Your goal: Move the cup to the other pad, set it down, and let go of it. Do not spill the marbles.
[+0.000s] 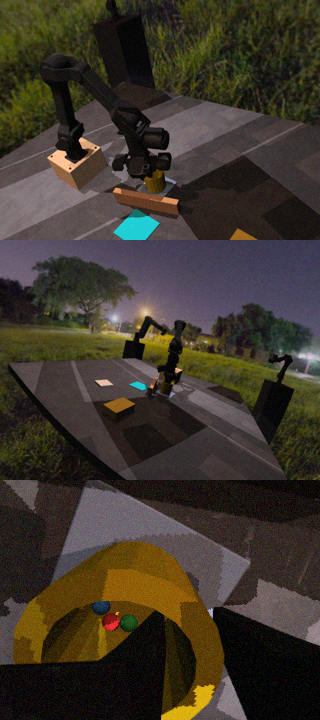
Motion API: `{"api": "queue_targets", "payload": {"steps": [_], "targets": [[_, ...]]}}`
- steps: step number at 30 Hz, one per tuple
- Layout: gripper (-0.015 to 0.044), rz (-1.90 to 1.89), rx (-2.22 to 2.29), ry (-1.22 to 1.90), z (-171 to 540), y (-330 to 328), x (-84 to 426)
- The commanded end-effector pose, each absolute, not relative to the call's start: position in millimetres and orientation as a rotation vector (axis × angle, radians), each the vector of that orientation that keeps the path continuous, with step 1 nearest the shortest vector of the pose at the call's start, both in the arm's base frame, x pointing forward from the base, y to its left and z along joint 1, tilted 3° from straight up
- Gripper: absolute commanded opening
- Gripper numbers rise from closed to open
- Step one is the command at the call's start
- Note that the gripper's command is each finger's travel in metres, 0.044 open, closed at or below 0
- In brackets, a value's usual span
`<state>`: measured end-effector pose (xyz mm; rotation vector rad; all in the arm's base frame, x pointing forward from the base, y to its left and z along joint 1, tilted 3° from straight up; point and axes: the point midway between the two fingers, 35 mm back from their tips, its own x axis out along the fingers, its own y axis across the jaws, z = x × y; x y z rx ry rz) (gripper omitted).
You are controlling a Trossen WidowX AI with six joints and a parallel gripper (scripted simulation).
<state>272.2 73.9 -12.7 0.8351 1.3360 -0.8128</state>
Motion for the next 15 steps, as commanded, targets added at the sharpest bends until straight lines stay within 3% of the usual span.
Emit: {"api": "queue_targets", "payload": {"steps": [1,15], "targets": [[0.0087,-0.813,0.835,1.336,-12.6,74.0,272.3],[0.0,-0.813,0.835,1.336,-11.9,74.0,272.4]]}}
